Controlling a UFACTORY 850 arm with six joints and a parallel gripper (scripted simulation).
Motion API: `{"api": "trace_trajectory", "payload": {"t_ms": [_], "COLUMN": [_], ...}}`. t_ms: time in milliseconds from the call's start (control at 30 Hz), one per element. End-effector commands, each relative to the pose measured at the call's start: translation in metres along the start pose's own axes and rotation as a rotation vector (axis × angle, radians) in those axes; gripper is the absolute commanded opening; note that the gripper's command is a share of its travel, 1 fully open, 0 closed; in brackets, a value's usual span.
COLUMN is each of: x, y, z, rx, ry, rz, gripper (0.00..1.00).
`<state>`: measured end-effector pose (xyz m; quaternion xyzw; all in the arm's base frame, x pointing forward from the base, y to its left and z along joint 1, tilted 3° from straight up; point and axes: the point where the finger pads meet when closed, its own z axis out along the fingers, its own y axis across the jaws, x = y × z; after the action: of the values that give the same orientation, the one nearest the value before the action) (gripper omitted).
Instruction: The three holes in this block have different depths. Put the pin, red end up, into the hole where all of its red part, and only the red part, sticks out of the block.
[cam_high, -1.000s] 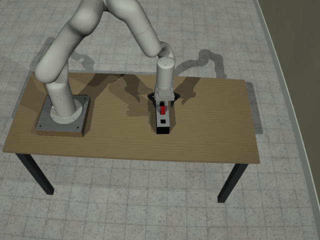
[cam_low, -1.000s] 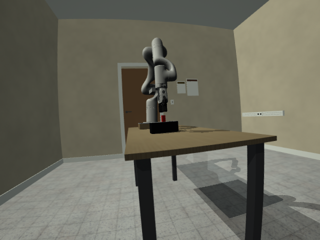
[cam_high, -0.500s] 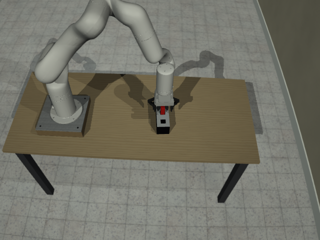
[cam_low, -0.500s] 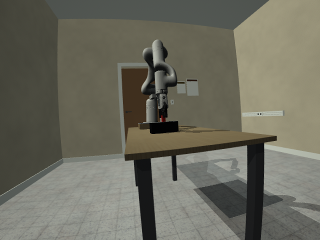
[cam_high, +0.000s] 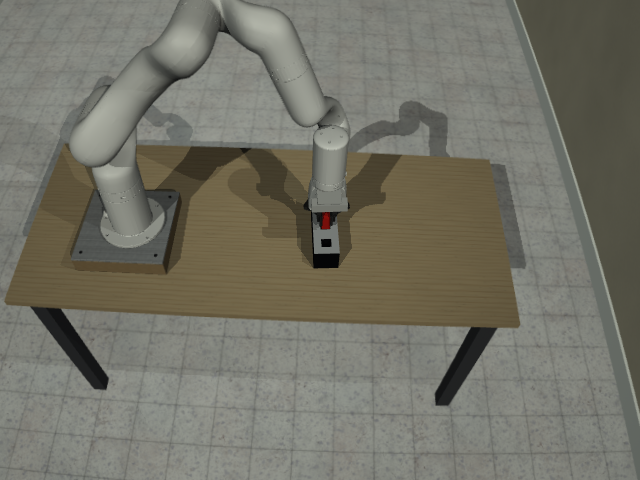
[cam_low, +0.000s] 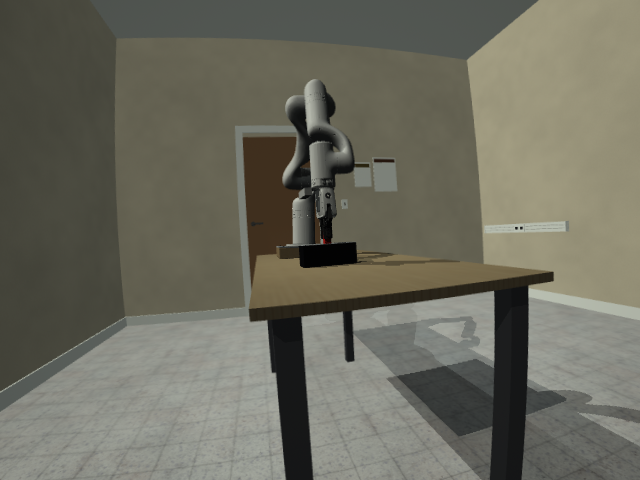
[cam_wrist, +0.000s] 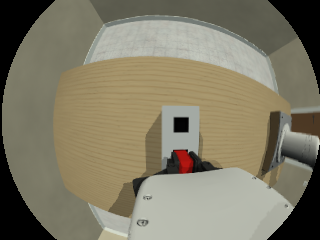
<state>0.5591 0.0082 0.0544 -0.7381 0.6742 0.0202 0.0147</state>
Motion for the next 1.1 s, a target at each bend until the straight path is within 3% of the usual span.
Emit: {"api": "trace_trajectory", "payload": {"t_ms": [0,1067], "x": [0.0001,0.0002], "y": [-0.0010,-0.0003], "z": [-0.0009,-0.0099], "rx": [0.002,0.002], "ry": [0.000,0.000], "rz": [0.000,0.000], "gripper": [0.00,0.00]}}
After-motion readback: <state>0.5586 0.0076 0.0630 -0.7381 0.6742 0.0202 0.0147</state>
